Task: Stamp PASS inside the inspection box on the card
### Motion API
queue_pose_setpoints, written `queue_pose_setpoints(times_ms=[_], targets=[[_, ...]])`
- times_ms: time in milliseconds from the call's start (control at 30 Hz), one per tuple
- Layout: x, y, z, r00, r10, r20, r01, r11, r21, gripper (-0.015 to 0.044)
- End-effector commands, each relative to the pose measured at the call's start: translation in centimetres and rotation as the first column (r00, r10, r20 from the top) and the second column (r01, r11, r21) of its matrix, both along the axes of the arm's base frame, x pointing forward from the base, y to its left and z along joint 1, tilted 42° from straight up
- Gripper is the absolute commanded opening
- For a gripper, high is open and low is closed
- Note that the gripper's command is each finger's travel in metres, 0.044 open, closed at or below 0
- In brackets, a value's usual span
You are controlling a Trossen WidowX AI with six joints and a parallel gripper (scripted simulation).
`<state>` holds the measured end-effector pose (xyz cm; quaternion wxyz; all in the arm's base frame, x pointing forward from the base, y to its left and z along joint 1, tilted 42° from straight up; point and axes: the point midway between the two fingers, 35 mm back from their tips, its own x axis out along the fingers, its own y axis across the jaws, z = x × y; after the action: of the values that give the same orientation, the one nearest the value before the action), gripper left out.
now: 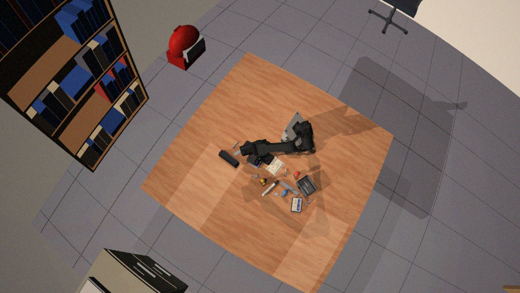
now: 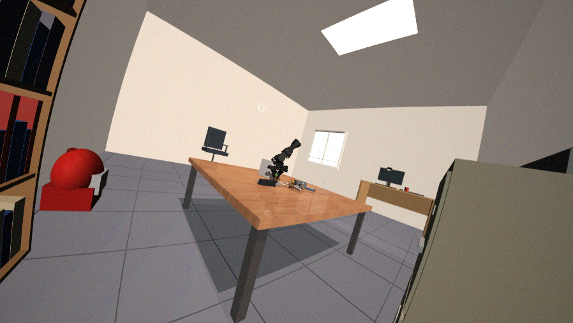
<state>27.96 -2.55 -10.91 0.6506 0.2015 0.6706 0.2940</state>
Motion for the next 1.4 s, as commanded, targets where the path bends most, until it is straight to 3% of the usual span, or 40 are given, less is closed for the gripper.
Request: queue_pose_setpoints(times_ms=[0,1200,1367], targets=[[0.2,-0.2,0.2,1.0,0.003,0.007,-0.003,1.0,-0.003,0.0],[0.5,-3.4,3.8,1.0,0.003,0.006,-0.003,1.0,-0.005,0.0],[0.4,-2.7,4.6,0.996,-0.072,-0.058,0.071,0.997,-0.014,0.0]])
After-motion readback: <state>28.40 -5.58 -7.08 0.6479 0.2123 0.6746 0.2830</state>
